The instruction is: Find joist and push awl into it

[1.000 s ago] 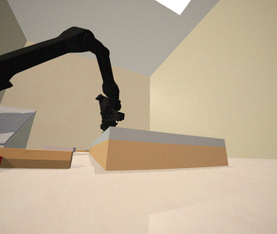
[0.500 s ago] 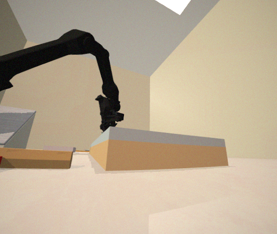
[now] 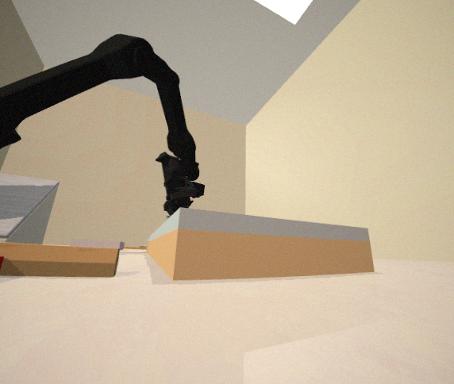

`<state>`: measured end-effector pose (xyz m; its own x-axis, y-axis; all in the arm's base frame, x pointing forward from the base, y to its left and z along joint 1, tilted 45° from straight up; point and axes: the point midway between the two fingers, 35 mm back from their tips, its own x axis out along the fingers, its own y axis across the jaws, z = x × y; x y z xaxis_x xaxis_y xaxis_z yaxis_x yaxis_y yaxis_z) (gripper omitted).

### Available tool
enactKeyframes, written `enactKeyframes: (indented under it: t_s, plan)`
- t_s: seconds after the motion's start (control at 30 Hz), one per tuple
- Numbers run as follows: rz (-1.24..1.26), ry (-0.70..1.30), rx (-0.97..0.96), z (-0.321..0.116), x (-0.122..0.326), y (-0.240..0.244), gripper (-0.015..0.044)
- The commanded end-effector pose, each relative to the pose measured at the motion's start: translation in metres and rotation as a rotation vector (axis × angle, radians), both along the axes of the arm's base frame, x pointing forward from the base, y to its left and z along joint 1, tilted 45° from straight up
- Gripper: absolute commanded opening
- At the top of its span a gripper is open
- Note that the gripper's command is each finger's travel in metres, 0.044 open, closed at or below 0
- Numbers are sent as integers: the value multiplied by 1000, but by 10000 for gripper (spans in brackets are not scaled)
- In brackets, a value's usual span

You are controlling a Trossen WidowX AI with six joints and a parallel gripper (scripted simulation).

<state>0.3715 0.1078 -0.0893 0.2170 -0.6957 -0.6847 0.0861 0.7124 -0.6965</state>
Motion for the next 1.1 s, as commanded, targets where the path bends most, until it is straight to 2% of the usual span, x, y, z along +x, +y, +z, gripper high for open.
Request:
enactKeyframes:
  t_s: [0.0,1.07]
  plan:
    - [-4,-4,-4,9,1,-10,0]
    - [-4,-3,-8,60,-6,-62,0]
